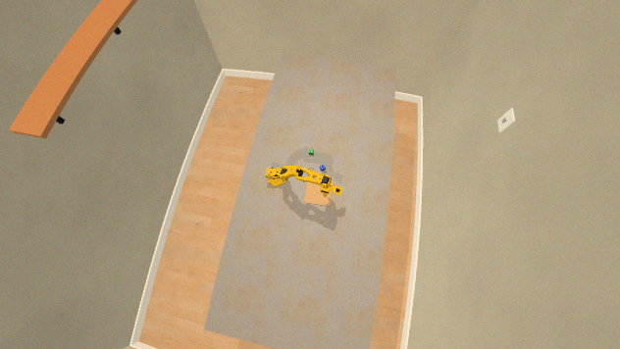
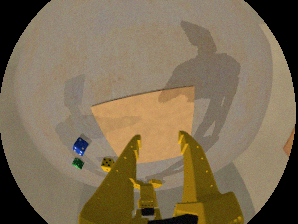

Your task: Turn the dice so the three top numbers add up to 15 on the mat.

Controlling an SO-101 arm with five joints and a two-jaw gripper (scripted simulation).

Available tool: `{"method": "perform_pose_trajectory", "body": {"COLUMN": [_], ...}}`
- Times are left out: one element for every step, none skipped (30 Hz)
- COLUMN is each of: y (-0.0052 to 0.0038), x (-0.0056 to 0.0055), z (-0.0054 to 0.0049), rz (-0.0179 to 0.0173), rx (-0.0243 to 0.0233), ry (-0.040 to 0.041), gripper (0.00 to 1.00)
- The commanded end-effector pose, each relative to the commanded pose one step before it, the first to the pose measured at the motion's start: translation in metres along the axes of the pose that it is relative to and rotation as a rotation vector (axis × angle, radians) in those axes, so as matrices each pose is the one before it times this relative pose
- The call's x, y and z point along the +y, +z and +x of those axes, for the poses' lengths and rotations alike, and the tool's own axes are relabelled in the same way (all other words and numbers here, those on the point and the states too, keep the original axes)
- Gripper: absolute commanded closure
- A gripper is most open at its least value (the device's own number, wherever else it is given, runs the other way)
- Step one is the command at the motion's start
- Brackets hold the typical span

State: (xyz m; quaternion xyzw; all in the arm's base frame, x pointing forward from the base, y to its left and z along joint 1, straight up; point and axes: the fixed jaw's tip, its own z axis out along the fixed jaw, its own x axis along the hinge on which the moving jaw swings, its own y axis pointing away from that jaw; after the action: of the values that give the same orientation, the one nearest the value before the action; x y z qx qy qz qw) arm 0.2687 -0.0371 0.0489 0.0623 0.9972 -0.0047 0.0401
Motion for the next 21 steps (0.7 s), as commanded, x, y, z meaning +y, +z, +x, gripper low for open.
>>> {"method": "perform_pose_trajectory", "body": {"y": [-0.014804,0.000001,0.0,0.0,0.0,0.0,0.0,0.0,0.0,0.0,0.0,0.0,0.0,0.0,0.0,0.0,0.0,0.0,-0.000024,-0.000143,-0.000363], "x": [-0.00205,0.0,0.0,0.0,0.0,0.0,0.0,0.0,0.0,0.0,0.0,0.0,0.0,0.0,0.0,0.0,0.0,0.0,0.0,0.0,0.0], "z": [-0.00405,0.0,0.0,0.0,0.0,0.0,0.0,0.0,0.0,0.0,0.0,0.0,0.0,0.0,0.0,0.0,0.0,0.0,-0.00001,-0.00003,-0.00006], "rz": [0.00168,0.0,0.0,0.0,0.0,0.0,0.0,0.0,0.0,0.0,0.0,0.0,0.0,0.0,0.0,0.0,0.0,0.0,0.00003,0.0,0.00005], "rx": [-0.05592,-0.00002,0.0,0.0,0.0,0.0,0.0,0.0,0.0,0.0,0.0,0.0,0.0,0.0,0.0,0.0,0.0,0.0,-0.00007,-0.00047,-0.00126], "ry": [0.0168,0.0,0.0,0.0,0.0,0.0,0.0,0.0,0.0,0.0,0.0,0.0,0.0,0.0,0.0,0.0,0.0,0.0,0.0,0.00003,0.00006], "gripper": [0.77,0.75,0.74,0.73,0.72,0.71,0.7,0.69,0.69,0.68,0.68,0.67,0.67,0.67,0.67,0.67,0.67,0.67,0.67,0.67,0.67]}}
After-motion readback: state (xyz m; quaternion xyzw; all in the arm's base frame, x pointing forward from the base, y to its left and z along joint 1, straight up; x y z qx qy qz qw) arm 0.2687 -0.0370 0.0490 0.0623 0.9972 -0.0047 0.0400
